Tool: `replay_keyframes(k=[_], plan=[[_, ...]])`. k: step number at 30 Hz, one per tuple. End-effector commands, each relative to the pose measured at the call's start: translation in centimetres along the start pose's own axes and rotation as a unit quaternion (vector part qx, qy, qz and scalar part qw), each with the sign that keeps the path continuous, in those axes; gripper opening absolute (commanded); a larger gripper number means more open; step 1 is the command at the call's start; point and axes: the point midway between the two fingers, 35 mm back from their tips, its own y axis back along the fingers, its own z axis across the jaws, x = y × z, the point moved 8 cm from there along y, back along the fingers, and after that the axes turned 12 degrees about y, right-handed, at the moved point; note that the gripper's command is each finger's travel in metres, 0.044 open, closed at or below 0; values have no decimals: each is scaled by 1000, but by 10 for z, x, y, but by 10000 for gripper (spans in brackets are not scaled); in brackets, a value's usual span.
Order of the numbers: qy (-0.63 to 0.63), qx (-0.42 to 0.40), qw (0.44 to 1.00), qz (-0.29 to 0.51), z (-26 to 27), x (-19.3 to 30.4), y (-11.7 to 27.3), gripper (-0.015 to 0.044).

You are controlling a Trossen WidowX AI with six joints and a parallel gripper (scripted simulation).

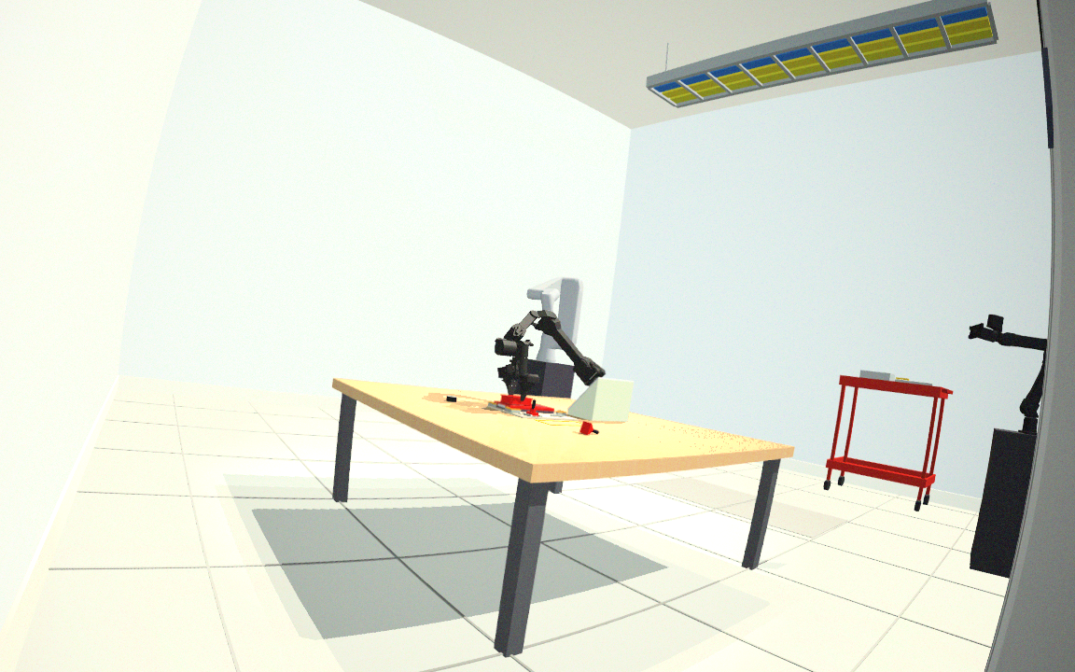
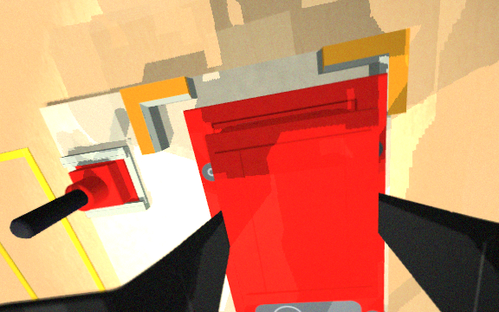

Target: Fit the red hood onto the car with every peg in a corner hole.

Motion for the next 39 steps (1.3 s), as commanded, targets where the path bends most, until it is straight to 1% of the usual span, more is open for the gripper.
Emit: replay_keyframes(k=[1, 9, 12, 14, 19, 21, 39], plan=[[0, 0, 1000, 0, 0, 0, 0, 236], [0, 0, 1000, 0, 0, 0, 0, 440], [0, 0, 1000, 0, 0, 0, 0, 440], [0, 3, 1000, 0, 1, -1, 8, 440], [0, 24, 1000, -4, 10, 1, 60, 440], [0, 29, 1000, -6, 12, 2, 70, 440], [0, 29, 1000, -6, 12, 2, 70, 440]])
